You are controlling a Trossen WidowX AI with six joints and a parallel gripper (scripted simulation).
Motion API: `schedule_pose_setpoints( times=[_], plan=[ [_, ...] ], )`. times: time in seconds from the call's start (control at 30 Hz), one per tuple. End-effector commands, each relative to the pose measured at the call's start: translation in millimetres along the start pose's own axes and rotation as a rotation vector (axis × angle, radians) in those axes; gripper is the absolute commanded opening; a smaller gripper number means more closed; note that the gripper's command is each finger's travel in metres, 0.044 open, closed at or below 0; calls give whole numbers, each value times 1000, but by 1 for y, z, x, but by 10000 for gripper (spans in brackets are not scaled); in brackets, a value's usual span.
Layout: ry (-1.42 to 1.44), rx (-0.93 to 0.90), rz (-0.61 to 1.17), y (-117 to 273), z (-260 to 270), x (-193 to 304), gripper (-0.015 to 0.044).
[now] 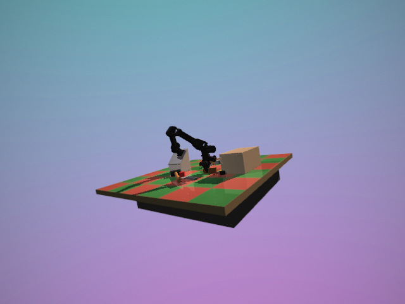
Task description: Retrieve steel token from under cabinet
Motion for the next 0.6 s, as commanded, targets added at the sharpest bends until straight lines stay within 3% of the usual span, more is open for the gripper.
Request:
schedule_pose_setpoints(
  times=[0.0,0.57],
  plan=[
    [-13,-2,-11,0,0,-8,0],
    [-14,-2,-12,1,1,-24,0]
  ],
)
Point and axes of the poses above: the point midway between the two fingers, 35 mm back from their tips, its own y axis back along the fingers, its own z axis across the jaws, x = y × z, the point moved 6 cm from there along y, back along the fingers, and after that the axes turned 10 degrees about -y, right-handed, at the moved point
